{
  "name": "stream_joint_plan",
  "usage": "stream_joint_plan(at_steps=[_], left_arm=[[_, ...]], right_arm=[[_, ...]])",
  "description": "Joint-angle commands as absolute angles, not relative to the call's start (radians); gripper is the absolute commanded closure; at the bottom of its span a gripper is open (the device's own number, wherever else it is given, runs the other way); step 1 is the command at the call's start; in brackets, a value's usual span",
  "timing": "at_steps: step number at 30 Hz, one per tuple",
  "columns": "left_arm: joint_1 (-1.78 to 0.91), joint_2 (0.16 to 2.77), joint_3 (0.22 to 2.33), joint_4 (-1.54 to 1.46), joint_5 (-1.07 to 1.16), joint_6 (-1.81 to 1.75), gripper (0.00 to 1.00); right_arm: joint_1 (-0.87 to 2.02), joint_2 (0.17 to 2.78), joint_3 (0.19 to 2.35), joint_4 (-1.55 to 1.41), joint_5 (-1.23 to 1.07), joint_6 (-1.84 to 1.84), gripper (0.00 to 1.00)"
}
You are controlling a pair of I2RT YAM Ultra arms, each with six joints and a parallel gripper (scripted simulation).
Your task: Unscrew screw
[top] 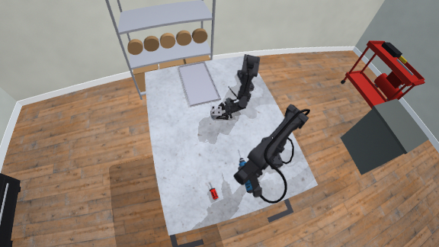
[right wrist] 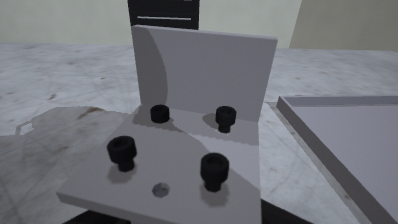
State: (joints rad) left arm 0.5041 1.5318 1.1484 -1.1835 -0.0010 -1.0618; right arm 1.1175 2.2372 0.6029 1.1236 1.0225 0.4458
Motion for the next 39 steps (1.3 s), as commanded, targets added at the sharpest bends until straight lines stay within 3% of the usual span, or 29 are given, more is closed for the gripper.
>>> stream_joint_plan(at_steps=[1,39], left_arm=[[0.509,1.502,1.185,-1.186,0.001,-1.055,0.58],[0.512,1.504,1.179,-1.175,0.002,-1.054,0.58]], right_arm=[[1.117,2.231,0.605,1.126,1.023,0.447,0.41],[1.117,2.231,0.605,1.126,1.023,0.447,0.41]])
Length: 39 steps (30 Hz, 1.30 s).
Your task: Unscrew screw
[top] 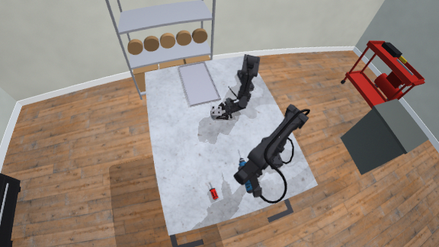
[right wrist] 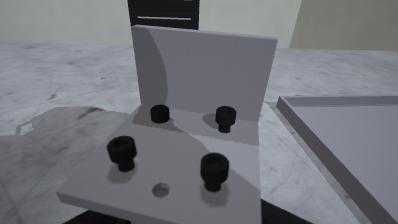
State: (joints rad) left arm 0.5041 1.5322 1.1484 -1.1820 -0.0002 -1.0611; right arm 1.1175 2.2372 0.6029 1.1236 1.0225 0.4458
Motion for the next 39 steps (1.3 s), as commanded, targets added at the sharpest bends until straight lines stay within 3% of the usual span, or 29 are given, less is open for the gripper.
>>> stream_joint_plan(at_steps=[1,39], left_arm=[[0.512,1.504,1.179,-1.175,0.002,-1.054,0.58],[0.516,1.52,1.15,-1.172,0.002,-1.054,0.58]], right_arm=[[1.117,2.231,0.605,1.126,1.023,0.447,0.41],[1.117,2.231,0.605,1.126,1.023,0.447,0.41]])
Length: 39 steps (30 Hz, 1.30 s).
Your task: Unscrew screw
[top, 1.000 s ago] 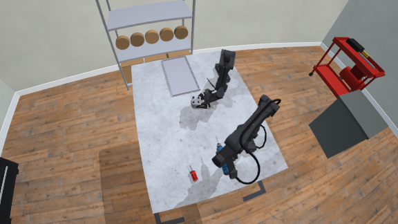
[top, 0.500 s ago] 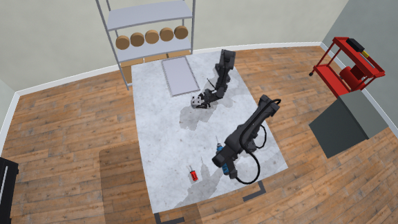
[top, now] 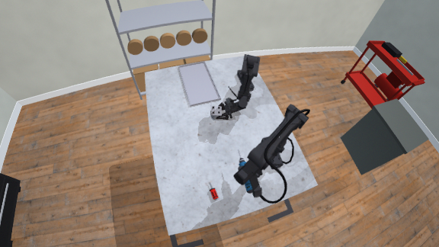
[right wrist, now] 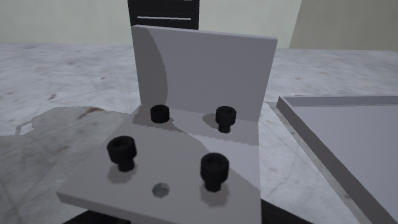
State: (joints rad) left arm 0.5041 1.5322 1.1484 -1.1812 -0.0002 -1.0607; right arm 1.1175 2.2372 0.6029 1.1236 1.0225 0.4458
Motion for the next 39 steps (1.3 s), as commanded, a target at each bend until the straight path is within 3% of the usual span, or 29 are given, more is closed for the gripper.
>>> stream_joint_plan(at_steps=[1,28,39], left_arm=[[0.516,1.518,1.144,-1.169,0.002,-1.054,0.58],[0.507,1.528,1.148,-1.178,0.0,-1.059,0.58],[0.382,1.456,1.08,-1.045,-0.004,-0.968,0.58]], right_arm=[[1.117,2.231,0.605,1.126,1.023,0.447,0.41],[1.117,2.231,0.605,1.126,1.023,0.447,0.41],[1.117,2.231,0.605,1.126,1.023,0.447,0.41]])
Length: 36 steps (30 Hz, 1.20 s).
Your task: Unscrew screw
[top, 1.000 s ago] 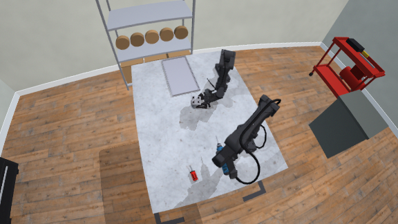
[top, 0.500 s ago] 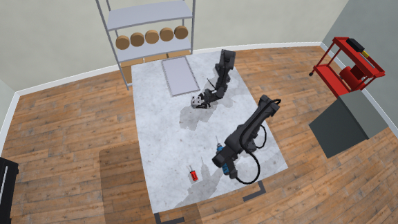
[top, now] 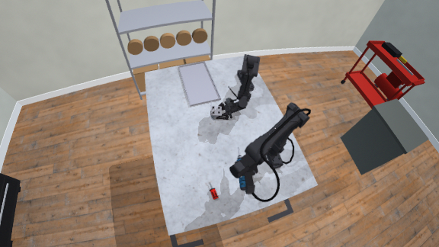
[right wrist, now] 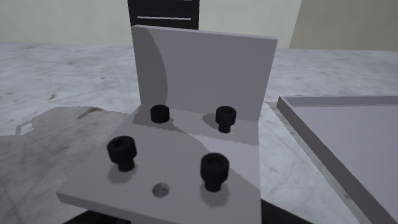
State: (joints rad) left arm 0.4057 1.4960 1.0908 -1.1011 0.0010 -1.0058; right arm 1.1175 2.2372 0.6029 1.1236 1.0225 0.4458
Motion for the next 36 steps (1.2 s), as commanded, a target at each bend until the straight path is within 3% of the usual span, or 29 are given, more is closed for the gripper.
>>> stream_joint_plan(at_steps=[1,36], left_arm=[[0.372,1.452,1.075,-1.033,-0.005,-0.96,0.58],[0.125,1.324,0.992,-0.756,-0.005,-0.768,0.58]], right_arm=[[1.117,2.231,0.605,1.126,1.023,0.447,0.41],[1.117,2.231,0.605,1.126,1.023,0.447,0.41]])
